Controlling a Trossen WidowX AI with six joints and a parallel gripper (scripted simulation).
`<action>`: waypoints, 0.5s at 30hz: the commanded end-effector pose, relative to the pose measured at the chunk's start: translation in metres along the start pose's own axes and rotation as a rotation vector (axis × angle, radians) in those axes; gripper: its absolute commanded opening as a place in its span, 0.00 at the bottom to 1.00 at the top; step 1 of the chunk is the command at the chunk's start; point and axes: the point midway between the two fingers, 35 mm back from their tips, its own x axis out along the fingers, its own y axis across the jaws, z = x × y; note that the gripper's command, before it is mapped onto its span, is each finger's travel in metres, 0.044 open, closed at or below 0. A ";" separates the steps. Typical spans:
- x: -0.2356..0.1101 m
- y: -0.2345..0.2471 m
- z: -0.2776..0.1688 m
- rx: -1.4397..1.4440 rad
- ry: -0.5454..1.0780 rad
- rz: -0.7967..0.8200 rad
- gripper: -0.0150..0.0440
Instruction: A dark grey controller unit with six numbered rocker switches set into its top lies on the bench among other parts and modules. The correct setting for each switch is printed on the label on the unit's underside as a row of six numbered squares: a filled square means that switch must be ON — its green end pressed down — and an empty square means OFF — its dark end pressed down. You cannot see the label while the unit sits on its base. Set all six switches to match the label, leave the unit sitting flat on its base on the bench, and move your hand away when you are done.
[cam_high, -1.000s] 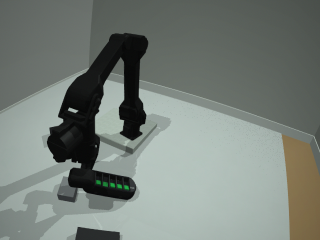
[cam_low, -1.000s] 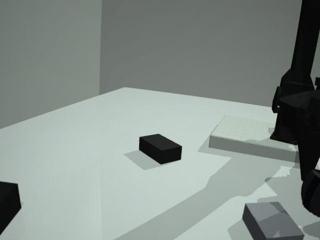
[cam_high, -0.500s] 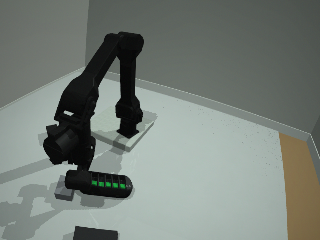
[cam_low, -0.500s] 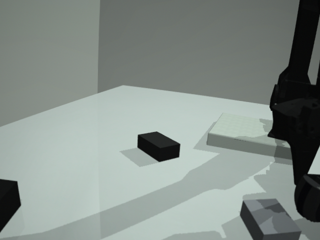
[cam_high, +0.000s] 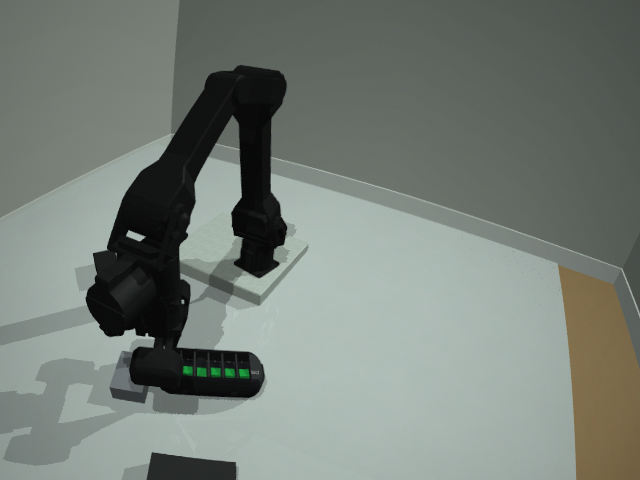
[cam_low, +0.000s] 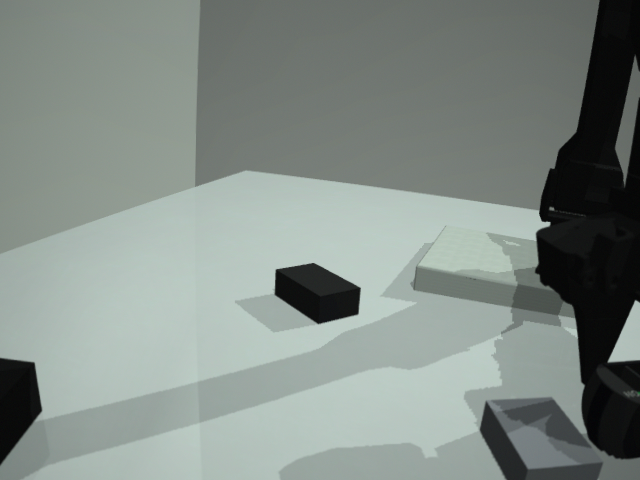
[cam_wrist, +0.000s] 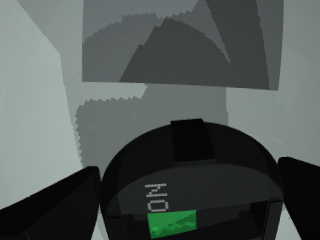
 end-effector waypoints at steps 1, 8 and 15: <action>0.005 -0.003 -0.002 -0.006 0.015 -0.009 0.83; 0.005 -0.002 -0.002 -0.004 0.011 -0.007 0.83; 0.004 -0.001 0.000 0.001 0.004 -0.003 1.00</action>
